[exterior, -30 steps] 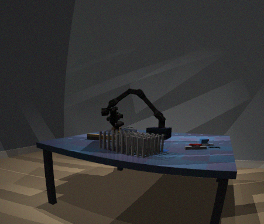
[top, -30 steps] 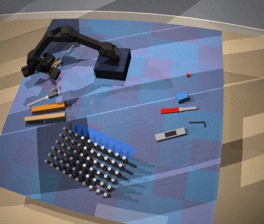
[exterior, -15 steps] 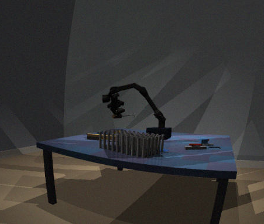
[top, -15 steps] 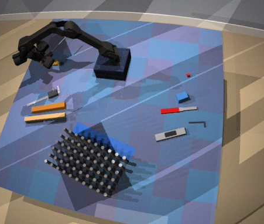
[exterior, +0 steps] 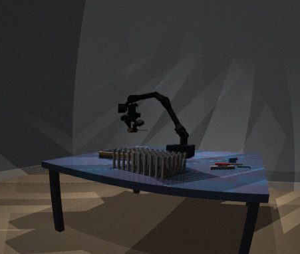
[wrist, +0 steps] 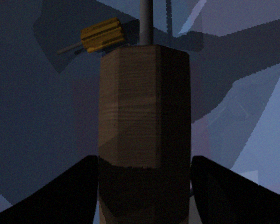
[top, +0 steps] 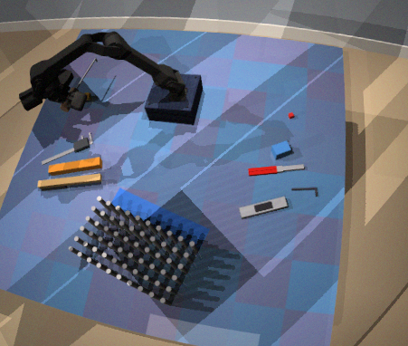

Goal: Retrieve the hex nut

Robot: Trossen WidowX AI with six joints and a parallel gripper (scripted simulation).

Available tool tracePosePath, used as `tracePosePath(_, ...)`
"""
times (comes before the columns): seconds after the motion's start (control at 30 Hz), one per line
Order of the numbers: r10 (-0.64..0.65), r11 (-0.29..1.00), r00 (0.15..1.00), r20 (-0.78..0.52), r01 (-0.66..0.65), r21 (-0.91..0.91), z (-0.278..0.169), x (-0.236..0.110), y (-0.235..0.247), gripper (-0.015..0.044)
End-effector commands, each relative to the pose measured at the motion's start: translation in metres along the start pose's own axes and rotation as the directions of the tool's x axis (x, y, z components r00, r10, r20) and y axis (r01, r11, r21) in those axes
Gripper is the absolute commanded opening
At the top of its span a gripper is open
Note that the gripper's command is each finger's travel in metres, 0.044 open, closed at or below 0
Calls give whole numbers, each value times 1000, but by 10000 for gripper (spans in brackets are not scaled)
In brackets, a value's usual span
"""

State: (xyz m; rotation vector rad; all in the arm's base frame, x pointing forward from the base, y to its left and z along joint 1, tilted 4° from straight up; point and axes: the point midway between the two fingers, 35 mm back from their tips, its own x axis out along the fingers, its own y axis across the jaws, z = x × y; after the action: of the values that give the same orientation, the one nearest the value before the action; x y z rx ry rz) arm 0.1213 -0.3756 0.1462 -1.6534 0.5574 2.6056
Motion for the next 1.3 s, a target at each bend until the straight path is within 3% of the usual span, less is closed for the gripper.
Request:
tracePosePath(0.0, 23, 995, 999, -44, -28, -98, -12, -14, -13, 0)
tracePosePath(0.6, 75, 792, 963, -258, -215, -571, -69, -66, -99, 0)
tracePosePath(1.27, 35, 282, 880, -473, -463, -840, -95, -110, -208, 0)
